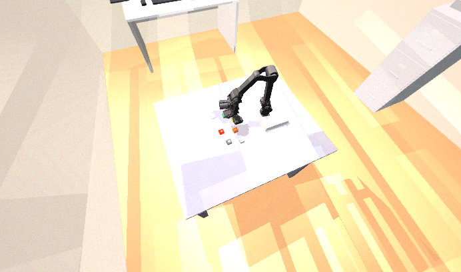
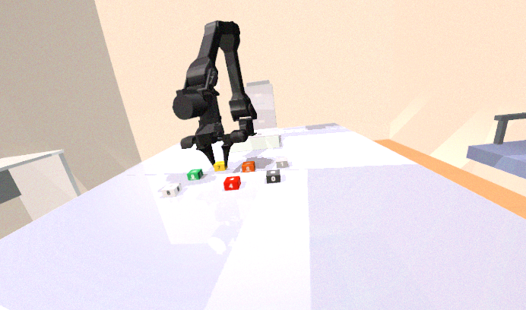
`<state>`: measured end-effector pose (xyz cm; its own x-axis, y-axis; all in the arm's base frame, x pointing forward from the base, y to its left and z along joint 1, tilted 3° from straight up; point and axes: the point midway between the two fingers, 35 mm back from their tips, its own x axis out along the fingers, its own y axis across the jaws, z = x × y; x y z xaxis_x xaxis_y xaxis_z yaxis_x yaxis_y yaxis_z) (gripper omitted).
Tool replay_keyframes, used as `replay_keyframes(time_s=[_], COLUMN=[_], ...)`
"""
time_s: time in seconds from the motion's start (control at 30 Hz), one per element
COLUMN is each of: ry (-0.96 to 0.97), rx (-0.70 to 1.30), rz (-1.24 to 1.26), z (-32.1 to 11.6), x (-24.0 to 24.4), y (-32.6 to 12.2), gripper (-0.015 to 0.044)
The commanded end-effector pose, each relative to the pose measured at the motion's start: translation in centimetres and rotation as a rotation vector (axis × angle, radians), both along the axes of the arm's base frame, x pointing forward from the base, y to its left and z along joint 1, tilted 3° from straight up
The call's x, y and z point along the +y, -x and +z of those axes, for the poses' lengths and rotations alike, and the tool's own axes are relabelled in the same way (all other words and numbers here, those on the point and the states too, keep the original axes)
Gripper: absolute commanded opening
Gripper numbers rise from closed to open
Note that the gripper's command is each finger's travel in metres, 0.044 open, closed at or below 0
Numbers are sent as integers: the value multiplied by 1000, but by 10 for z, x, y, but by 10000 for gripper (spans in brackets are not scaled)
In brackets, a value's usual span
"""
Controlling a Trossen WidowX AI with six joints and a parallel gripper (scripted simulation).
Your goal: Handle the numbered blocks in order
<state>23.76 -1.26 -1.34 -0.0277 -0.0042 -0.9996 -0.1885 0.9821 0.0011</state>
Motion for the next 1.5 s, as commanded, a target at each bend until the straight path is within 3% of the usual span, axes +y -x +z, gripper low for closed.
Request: replay_keyframes(time_s=[0.0,0.07,0.43,0.77,1.0,1.13,1.47], ry=[3,3,3,3,3,3,1], rx=[-2,-2,-2,-2,-2,-2,-3], rz=[6,6,6,6,6,6,5], z=[0,0,0,36,114,117,119], x=[-1,-1,-1,0,0,0,-1], y=[0,0,0,-2,-4,-4,-11], gripper=[120,120,400,400,216,120,120])
